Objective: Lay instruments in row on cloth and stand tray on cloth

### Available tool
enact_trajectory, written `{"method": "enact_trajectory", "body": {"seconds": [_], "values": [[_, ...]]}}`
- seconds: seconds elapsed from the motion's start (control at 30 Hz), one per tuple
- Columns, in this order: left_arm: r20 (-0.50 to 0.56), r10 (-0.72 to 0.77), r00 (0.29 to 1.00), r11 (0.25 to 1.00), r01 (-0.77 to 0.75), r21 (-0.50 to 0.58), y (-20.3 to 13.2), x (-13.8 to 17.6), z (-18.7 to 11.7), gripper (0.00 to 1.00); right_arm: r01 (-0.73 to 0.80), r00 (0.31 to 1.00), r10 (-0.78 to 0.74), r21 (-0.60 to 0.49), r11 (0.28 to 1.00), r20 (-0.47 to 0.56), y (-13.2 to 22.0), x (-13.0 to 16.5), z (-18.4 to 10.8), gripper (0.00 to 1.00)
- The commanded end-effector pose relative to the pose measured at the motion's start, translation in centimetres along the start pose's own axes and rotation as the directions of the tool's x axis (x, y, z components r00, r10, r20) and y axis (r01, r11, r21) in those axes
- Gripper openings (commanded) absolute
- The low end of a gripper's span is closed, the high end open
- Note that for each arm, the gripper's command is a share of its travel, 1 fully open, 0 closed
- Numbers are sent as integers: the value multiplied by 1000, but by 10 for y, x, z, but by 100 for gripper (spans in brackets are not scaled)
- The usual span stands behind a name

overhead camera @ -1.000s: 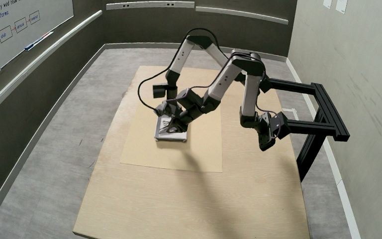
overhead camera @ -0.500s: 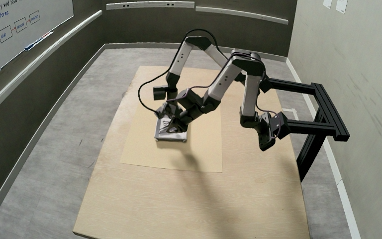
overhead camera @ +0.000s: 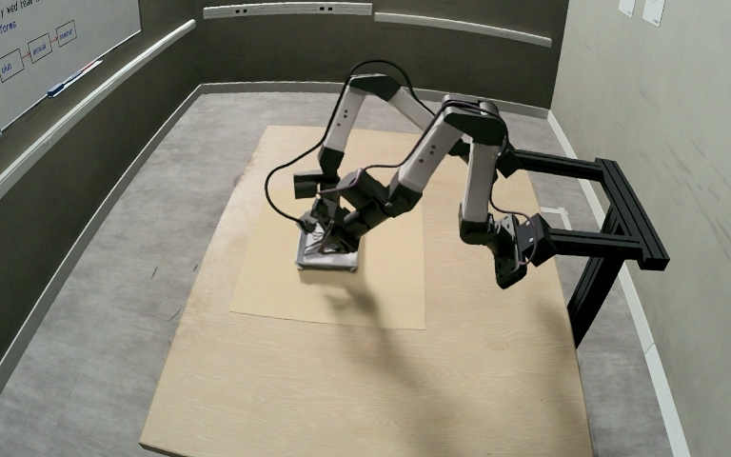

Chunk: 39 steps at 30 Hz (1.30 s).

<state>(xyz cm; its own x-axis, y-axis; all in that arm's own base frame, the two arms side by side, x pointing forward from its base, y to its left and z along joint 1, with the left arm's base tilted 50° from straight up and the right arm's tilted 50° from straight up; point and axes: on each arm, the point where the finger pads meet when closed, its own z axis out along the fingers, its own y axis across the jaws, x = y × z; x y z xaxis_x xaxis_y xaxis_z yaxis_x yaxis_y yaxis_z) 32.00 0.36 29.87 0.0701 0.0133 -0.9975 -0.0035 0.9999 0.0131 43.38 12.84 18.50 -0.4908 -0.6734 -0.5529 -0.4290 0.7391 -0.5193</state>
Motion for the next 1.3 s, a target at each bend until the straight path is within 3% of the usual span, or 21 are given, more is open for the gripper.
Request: {"method": "enact_trajectory", "body": {"seconds": [0.0, 0.4, 0.43, 0.53, 0.9, 1.0, 1.27], "values": [[16, 0, 1000, 1000, 0, -2, 1, -6, -1, 33, -4, 1000, 4, 6, 1000, 17, -4, -6, 14, 31], [16, 0, 1000, 1000, 0, -2, 1, -6, -1, 33, 25, 999, -26, -30, 999, -27, 14, 8, 27, 31], [16, 0, 1000, 1000, 0, -2, 1, -6, -1, 33, 21, 1000, -22, -22, 1000, -20, 10, 4, 26, 0], [16, 0, 1000, 1000, 0, -2, 1, -6, -1, 33, 8, 1000, -8, -5, 1000, 9, 2, -3, 17, 0], [16, 0, 1000, 1000, 0, -2, 1, -6, -1, 33, 16, 1000, -16, -17, 1000, -9, 9, 1, 26, 0], [16, 0, 1000, 1000, 0, -2, 1, -6, -1, 33, 8, 1000, -8, -3, 1000, 24, 3, -6, 2, 0], [16, 0, 1000, 1000, 0, -2, 1, -6, -1, 33, 3, 999, -3, 5, 1000, 33, 0, -7, -6, 0]]}}
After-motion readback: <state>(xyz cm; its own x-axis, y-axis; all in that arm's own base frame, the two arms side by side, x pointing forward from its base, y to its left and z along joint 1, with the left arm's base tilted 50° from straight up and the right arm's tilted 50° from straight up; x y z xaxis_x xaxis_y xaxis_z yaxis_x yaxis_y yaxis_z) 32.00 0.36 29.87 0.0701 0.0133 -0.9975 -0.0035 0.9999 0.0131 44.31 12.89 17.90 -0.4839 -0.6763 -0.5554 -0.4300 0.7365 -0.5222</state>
